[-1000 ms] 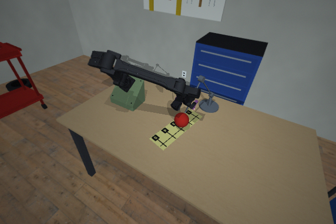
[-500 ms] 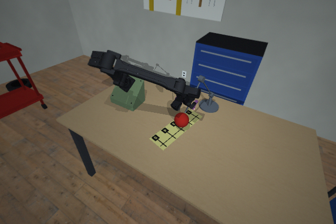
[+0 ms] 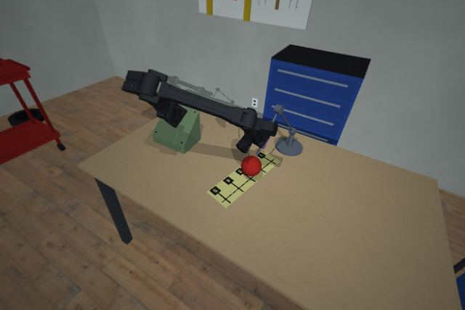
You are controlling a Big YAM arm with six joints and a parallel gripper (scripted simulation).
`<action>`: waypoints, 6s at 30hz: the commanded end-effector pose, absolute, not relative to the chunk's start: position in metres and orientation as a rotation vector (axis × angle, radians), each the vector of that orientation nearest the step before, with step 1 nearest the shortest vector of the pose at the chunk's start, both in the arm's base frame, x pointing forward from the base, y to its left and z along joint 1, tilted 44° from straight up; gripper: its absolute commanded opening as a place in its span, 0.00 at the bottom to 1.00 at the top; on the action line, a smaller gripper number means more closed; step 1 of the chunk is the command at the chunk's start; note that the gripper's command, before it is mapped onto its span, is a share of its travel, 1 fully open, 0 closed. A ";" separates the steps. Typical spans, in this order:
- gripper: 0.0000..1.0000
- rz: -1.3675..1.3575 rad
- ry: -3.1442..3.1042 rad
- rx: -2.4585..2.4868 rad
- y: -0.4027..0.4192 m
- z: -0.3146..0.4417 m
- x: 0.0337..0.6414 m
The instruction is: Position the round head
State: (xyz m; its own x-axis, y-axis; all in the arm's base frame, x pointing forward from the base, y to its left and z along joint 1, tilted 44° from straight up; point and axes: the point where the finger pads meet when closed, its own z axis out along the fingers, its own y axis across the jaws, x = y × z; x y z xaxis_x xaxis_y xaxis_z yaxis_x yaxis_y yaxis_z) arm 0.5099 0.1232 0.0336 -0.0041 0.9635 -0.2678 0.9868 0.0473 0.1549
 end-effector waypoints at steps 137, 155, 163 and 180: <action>0.00 -0.087 2.022 1.973 0.067 0.097 0.525; 0.00 -0.087 2.022 1.973 0.067 0.114 0.531; 0.00 -0.093 2.025 1.975 0.066 0.134 0.538; 0.00 -0.087 2.022 1.973 0.068 0.136 0.554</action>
